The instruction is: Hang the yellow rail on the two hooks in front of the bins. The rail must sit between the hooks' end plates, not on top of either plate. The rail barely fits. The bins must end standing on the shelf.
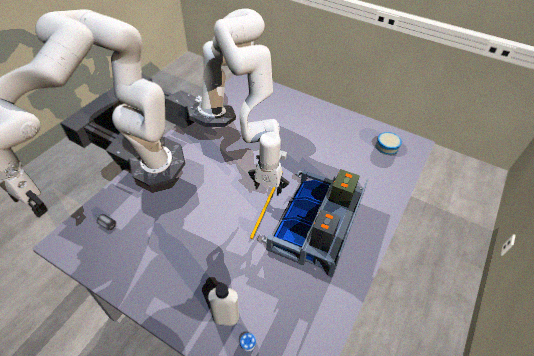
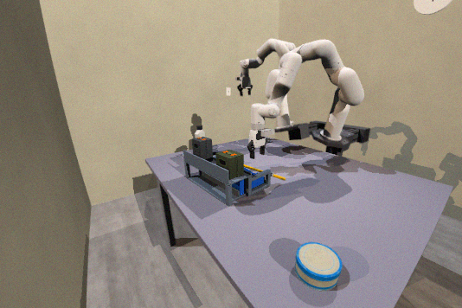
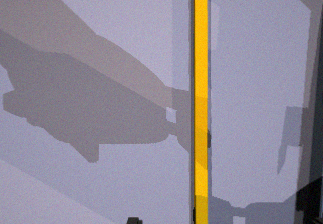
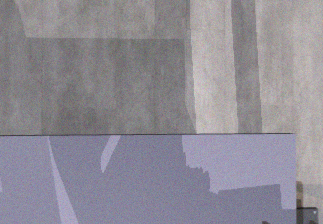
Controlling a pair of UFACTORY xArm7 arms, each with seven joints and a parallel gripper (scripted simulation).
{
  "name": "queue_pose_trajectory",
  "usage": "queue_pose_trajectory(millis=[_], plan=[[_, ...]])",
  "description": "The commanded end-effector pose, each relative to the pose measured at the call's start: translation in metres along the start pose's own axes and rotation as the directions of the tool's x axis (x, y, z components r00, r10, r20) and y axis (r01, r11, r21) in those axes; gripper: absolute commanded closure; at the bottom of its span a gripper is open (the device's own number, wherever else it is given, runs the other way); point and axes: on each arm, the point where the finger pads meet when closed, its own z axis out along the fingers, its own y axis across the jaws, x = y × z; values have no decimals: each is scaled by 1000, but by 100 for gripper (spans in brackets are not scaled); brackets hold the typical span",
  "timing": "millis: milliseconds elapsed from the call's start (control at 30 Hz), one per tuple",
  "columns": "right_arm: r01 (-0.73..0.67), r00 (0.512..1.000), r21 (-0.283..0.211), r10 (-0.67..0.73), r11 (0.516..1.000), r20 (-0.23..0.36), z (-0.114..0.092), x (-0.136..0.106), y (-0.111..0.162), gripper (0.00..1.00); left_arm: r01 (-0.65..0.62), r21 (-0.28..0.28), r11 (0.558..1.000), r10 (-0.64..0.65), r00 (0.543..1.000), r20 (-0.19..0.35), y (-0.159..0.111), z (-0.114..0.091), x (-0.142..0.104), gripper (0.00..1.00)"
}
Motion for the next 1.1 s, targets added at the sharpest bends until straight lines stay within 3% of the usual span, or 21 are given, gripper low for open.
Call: queue_pose_trajectory(millis=[0,233,267,1067], plan=[[4,1000,13,-4,1000,0,-2,1,3,0,0,-3,1000,0,1000,3,1,-2,-2,0],[5,1000,16,-5,1000,1,-2,1,4,0,0,-3,1000,0,1000,3,1,-2,-2,0],[5,1000,16,-5,1000,1,-2,1,4,0,0,-3,1000,0,1000,3,1,-2,-2,100],[5,1000,16,-5,1000,1,-2,1,4,0,0,-3,1000,0,1000,3,1,-2,-2,100]])
